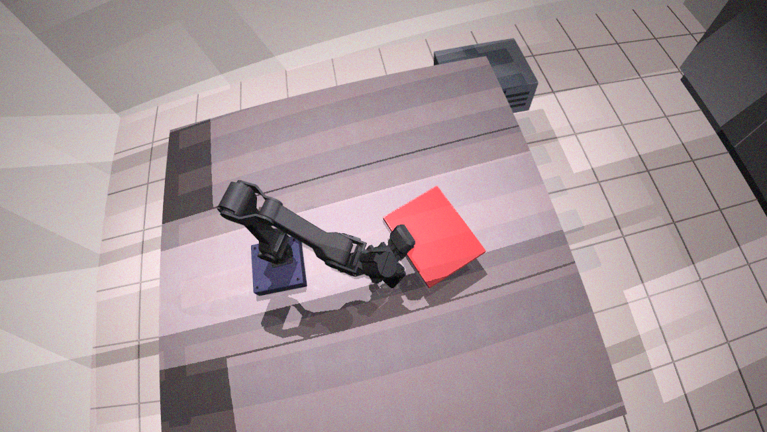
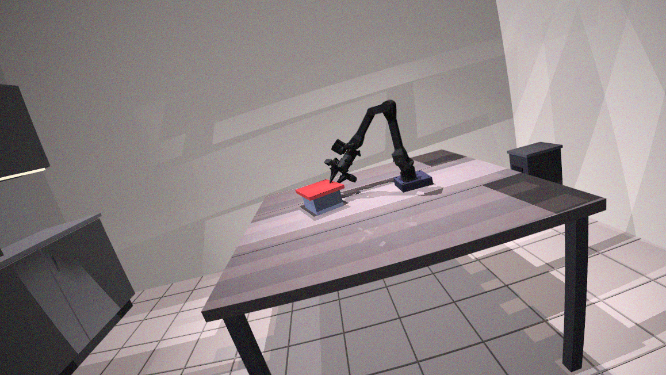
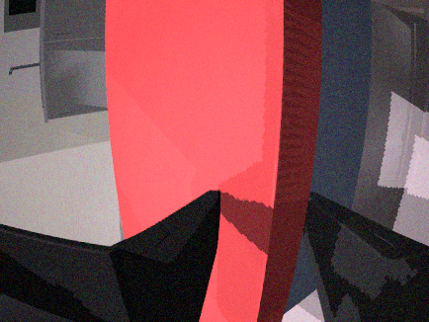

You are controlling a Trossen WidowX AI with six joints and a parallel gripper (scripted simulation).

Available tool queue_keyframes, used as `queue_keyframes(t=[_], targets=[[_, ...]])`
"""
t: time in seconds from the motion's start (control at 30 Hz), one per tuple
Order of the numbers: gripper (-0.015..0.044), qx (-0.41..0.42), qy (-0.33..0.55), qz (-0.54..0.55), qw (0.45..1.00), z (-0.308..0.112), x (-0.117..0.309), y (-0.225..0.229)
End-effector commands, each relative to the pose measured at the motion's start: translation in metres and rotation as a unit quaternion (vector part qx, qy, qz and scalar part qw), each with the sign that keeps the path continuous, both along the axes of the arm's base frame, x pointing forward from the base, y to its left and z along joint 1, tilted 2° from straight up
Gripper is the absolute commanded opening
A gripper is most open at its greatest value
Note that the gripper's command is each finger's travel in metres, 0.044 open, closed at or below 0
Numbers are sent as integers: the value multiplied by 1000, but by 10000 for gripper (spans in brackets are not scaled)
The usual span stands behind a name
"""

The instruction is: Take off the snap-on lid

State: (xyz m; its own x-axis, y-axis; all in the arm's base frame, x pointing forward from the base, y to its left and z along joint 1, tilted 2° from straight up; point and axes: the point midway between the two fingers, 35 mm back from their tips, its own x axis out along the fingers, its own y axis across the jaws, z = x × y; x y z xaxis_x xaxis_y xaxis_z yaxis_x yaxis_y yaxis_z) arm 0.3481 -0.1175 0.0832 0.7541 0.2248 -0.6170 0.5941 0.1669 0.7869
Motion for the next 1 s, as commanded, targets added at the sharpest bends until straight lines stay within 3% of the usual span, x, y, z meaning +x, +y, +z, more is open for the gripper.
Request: queue_keyframes(t=[0.0,0.13,0.97], targets=[[108,1,1,-1,1000,0,0,0],[3,1,1,-1,1000,0,0,0],[0,0,0,0,1000,4,-1,0]])
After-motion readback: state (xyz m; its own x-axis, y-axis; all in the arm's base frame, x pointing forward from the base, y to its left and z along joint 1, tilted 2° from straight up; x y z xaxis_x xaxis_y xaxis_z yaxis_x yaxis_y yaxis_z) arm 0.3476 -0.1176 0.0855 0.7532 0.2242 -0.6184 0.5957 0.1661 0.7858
